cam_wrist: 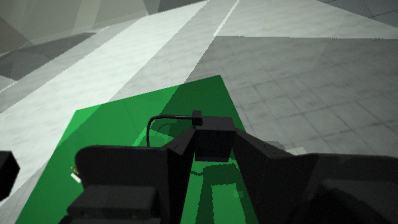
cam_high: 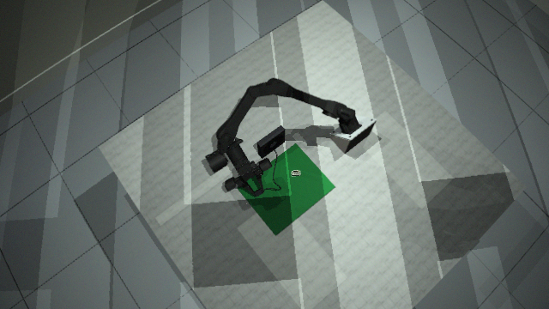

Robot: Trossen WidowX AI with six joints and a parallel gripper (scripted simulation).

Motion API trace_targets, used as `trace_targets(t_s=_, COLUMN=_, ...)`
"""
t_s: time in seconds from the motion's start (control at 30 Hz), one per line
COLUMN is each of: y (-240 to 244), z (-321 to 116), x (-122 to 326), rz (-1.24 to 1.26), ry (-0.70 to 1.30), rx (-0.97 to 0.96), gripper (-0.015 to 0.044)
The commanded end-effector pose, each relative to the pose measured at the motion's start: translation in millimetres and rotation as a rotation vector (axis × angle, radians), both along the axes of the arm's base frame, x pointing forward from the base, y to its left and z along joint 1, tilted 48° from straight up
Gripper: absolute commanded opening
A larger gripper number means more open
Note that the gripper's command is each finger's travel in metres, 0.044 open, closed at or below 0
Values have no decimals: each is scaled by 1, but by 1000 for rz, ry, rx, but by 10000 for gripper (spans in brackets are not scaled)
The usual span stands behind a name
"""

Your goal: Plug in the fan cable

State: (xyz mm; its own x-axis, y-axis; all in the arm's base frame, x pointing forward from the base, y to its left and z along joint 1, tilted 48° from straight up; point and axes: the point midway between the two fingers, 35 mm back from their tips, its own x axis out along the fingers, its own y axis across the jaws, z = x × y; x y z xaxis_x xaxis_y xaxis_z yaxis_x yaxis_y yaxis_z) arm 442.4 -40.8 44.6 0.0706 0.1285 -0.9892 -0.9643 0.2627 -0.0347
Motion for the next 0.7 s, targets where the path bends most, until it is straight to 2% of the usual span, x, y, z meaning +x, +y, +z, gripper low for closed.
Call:
trace_targets(t_s=0.0, y=-1, z=3, x=0, rz=13, ry=-27, rx=46, gripper=0)
trace_targets(t_s=0.67, y=-9, z=21, x=3, rz=77, ry=-196, rx=266, gripper=0)
